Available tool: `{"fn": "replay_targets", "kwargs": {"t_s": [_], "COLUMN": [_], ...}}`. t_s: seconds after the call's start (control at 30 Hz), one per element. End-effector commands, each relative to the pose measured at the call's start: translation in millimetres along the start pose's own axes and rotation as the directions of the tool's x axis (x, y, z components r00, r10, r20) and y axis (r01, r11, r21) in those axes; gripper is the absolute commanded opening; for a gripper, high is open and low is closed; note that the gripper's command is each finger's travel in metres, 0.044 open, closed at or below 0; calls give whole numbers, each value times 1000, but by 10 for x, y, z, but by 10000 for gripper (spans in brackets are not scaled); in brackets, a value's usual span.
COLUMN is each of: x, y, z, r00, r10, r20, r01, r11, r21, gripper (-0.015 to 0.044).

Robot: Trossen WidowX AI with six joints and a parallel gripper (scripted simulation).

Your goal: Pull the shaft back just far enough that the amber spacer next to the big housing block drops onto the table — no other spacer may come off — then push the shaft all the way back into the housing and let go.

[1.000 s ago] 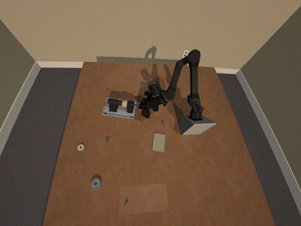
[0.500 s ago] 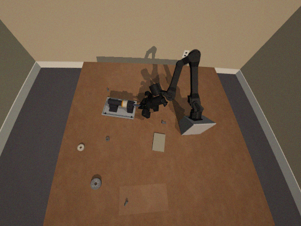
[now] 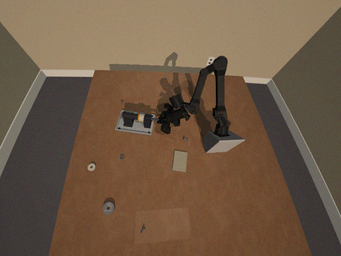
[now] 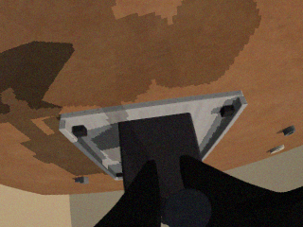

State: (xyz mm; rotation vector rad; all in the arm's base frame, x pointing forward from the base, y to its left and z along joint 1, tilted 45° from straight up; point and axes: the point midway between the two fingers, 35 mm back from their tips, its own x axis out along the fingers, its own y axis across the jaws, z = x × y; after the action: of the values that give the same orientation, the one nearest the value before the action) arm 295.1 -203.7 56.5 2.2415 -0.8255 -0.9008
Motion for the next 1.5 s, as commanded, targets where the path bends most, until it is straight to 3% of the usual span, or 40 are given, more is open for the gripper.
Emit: {"fn": "replay_targets", "kwargs": {"t_s": [0.0,1.47], "x": [-15,-51], "y": [3,2], "z": [11,48], "r00": [1000,1000], "r10": [1,1], "r20": [0,1], "r01": [-1,-1], "r11": [1000,1000], "r21": [-3,-3], "gripper": [0,0]}}
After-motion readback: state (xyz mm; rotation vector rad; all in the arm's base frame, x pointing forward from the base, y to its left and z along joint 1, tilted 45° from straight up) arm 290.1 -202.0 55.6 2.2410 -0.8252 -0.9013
